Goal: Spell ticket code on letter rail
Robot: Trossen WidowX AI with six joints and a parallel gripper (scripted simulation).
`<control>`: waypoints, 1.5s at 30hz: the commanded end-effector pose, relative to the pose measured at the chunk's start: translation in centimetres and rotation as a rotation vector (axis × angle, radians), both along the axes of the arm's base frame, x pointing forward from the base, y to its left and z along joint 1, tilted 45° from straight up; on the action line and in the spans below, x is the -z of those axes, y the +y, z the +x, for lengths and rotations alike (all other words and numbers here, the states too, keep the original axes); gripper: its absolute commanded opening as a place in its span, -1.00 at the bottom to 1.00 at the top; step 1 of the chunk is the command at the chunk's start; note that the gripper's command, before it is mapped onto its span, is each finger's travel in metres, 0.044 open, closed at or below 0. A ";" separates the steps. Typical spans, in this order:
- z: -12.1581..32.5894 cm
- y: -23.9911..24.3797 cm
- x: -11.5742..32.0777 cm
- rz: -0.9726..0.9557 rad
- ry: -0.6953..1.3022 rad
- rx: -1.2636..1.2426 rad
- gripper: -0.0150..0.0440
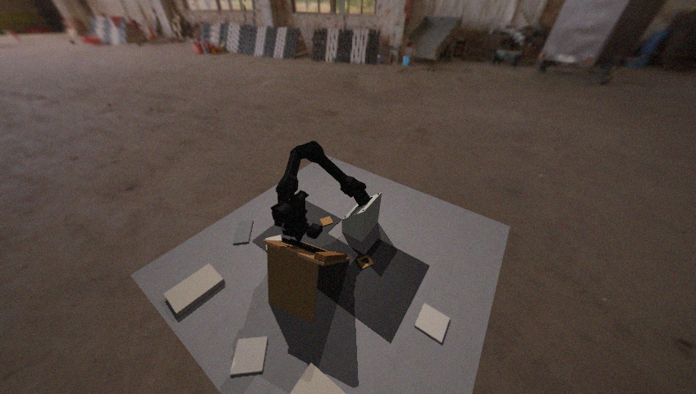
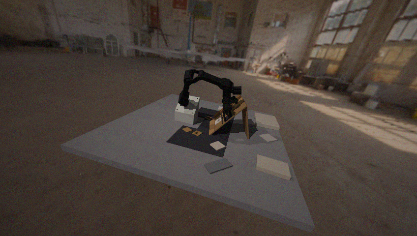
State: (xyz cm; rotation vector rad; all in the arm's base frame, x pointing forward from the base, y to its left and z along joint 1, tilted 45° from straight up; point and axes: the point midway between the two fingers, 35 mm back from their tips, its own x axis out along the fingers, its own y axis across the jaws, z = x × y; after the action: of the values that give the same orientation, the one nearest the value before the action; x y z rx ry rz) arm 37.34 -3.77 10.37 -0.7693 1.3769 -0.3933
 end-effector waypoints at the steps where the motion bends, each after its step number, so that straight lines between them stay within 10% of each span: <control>1: 0.4 -0.1 -0.1 -0.001 -0.005 -0.004 -0.49; 45: 0.3 0.3 1.1 -0.001 -0.005 -0.004 -0.49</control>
State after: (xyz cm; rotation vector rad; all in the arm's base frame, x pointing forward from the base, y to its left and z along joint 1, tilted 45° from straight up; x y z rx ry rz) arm 37.77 -3.50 9.54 -0.7736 1.3684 -0.3879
